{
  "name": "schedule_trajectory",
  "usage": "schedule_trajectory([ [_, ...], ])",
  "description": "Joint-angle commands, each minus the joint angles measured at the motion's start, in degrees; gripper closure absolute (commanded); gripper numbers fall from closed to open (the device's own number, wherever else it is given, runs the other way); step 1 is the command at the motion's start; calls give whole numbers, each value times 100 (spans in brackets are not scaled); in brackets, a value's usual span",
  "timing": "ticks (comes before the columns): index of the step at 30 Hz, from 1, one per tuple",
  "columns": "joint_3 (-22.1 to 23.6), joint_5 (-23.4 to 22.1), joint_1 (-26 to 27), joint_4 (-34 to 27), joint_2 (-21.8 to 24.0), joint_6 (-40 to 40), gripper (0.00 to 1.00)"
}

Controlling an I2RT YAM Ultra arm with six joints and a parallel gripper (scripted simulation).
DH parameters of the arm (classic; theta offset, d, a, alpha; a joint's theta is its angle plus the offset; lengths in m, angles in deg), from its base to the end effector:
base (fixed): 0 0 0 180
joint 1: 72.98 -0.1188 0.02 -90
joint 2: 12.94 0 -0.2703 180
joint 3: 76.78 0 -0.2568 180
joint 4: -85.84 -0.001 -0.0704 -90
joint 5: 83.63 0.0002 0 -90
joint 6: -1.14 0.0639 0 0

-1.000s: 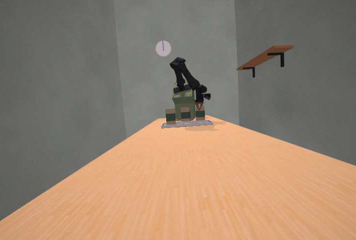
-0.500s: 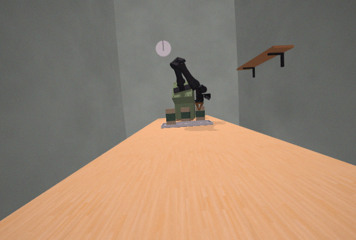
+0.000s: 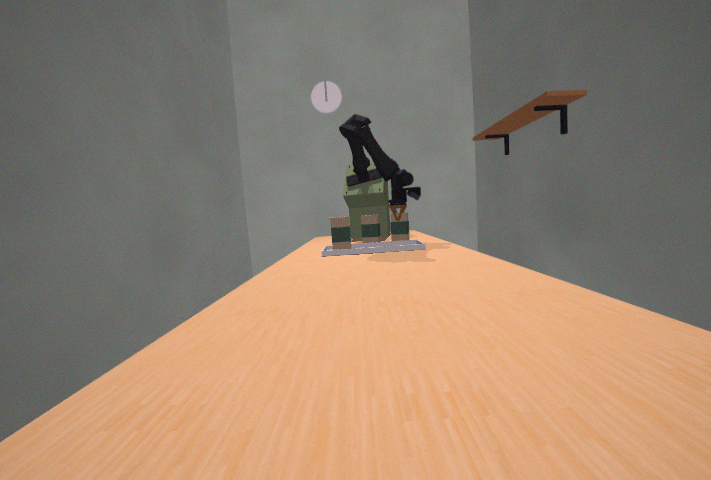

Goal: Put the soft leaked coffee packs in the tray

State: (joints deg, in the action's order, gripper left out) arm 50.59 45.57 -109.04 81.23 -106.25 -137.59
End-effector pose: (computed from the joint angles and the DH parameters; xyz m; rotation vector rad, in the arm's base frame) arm 0.2775 0.1533 0.1359 -1.2951 1.9155 -0.9135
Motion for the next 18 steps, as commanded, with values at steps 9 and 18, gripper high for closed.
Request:
schedule_trajectory([
  [9, -146, -76, -56, 77, 26, -35, 74],
  [18, -53, 15, -150, -171, 236, 80, 74],
])
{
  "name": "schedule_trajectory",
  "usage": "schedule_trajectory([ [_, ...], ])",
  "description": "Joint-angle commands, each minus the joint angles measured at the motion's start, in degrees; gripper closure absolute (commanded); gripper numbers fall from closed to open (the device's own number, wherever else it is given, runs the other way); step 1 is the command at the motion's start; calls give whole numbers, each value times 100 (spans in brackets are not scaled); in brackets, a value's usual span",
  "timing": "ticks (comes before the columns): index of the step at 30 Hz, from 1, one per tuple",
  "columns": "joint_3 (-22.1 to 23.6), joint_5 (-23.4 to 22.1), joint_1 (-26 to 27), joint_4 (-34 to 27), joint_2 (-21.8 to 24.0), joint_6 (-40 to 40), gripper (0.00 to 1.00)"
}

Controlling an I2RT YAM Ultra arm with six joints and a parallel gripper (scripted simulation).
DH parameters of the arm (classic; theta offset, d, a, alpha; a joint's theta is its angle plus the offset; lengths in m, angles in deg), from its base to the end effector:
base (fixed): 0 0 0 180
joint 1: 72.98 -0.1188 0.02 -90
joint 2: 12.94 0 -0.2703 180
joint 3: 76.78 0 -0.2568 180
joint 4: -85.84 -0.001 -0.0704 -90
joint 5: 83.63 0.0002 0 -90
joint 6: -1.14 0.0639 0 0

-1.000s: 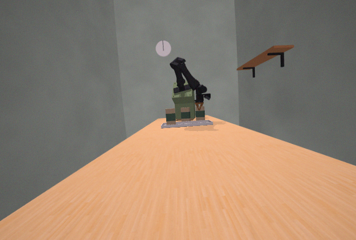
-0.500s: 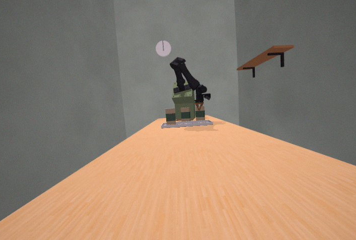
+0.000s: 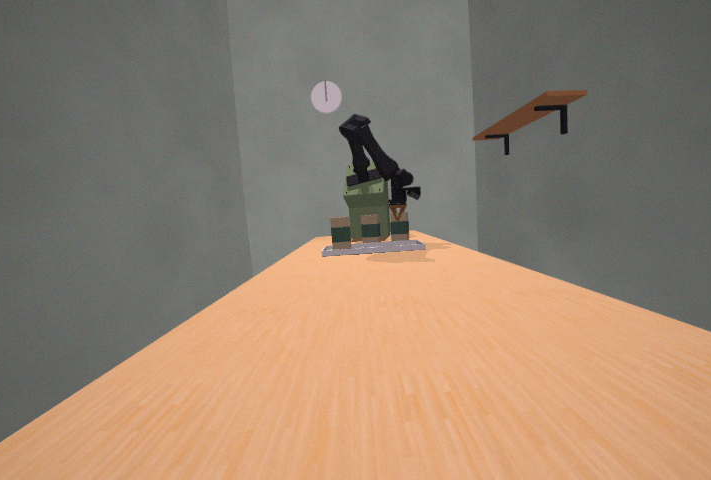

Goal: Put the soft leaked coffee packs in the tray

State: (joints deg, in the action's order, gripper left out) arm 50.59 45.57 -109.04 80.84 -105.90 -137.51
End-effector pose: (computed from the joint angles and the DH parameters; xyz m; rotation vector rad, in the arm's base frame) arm 0.2769 0.1529 0.1371 -1.2943 1.9165 -0.9130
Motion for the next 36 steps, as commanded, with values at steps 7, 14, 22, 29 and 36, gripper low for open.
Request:
schedule_trajectory([
  [7, 174, 220, -409, -604, 593, 295, 74],
  [14, 172, 446, -737, -1226, 1013, 604, 74],
  [22, 144, 515, -850, -1484, 1129, 752, 74],
  [29, 139, 497, -861, -1514, 1136, 773, 74],
  [36, 138, 497, -862, -1518, 1137, 776, 74],
])
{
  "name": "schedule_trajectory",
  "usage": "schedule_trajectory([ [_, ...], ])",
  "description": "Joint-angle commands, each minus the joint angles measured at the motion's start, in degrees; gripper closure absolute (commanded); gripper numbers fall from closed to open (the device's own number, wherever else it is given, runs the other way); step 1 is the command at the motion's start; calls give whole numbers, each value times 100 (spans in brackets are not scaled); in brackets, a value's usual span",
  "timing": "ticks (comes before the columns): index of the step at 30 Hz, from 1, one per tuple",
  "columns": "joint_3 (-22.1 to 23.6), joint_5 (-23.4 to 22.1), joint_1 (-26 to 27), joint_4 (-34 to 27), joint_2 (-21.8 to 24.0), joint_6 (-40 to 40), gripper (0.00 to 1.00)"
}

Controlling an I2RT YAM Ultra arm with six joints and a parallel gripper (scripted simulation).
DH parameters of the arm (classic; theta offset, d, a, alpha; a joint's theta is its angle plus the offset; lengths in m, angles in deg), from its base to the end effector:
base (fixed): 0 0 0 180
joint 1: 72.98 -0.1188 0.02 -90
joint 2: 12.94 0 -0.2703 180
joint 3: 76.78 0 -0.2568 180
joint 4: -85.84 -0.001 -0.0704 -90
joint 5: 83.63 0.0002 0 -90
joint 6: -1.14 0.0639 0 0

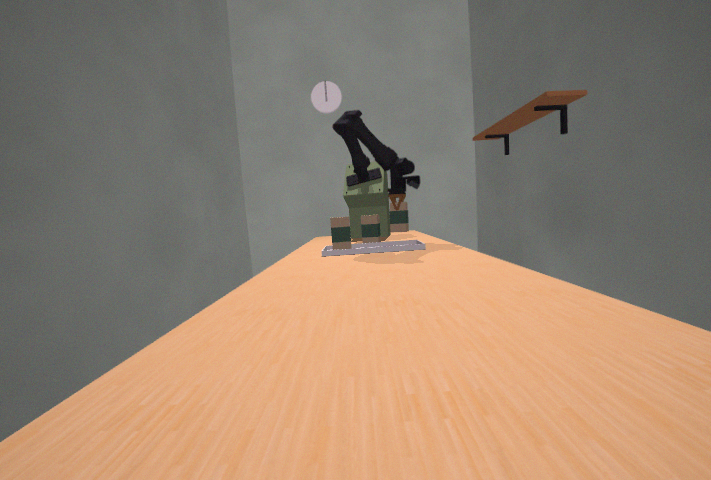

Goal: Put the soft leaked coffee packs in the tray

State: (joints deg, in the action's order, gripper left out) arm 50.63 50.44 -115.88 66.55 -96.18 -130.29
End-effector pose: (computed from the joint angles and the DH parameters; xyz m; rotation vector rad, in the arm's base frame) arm 0.2375 0.1614 0.1672 -1.2849 1.9215 -0.9148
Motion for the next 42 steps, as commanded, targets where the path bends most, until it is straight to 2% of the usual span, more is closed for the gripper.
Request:
schedule_trajectory([
  [1, 134, 10, -178, -89, 164, 55, 74],
  [34, 125, 9, -178, -92, 165, 55, 74],
  [42, -353, -85, -100, -279, 190, -107, 74],
])
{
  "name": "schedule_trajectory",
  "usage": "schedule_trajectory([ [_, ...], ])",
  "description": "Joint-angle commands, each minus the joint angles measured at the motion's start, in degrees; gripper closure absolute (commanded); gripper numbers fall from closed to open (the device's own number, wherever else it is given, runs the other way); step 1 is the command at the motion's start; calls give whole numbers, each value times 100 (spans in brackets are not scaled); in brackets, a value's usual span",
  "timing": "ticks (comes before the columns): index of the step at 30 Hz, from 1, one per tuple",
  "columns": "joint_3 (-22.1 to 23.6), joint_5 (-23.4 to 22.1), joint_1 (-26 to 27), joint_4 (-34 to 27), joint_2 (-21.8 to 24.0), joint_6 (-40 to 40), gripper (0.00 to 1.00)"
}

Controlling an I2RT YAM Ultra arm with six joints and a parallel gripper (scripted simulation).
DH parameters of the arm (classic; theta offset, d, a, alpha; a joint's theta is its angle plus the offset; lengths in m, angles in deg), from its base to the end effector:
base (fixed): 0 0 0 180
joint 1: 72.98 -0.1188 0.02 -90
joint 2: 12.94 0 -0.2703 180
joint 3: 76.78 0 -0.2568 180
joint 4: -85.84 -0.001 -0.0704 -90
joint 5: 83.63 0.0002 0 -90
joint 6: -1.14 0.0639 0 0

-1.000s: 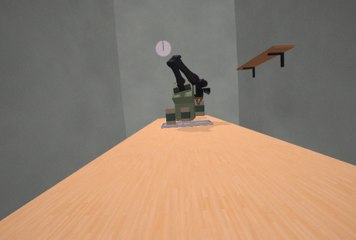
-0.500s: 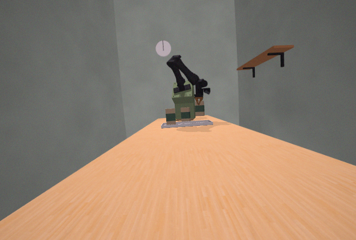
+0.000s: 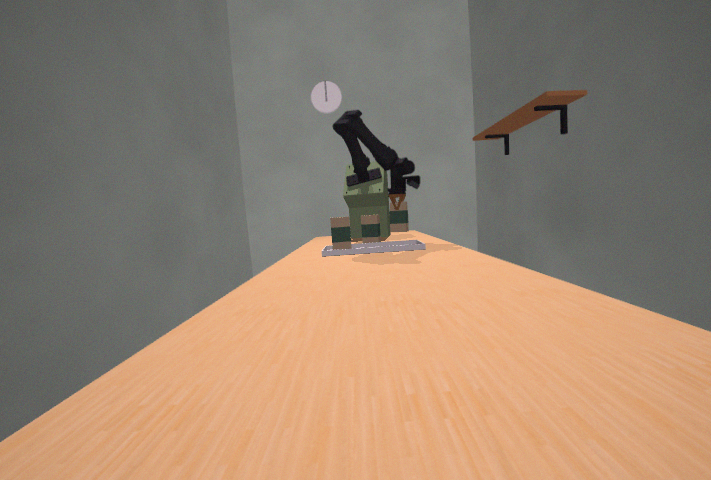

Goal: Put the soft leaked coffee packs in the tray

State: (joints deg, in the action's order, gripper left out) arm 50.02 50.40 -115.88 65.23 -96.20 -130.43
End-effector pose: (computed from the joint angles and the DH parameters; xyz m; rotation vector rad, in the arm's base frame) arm 0.2377 0.1616 0.1685 -1.2994 1.9255 -0.9200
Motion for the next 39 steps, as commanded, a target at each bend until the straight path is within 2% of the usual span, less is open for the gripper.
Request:
schedule_trajectory([
  [1, -364, -92, -25, -200, 193, -120, 74],
  [4, -643, -144, 118, -387, 61, -215, 74],
  [6, -643, -144, 118, -387, 61, -215, 74],
  [7, -778, -174, 39, -468, -66, -246, 74],
  [12, -1439, -288, 331, -860, -168, -448, 74],
  [21, -2905, -492, 614, -1684, -589, -741, 74],
  [23, -2905, -492, 614, -1684, -589, -741, 74],
  [30, -3895, -595, 711, -2264, -951, -850, 74],
  [35, -4322, -630, 729, -2521, -1024, -879, 74],
  [39, -4459, -641, 754, -2608, -1155, -882, 74],
])
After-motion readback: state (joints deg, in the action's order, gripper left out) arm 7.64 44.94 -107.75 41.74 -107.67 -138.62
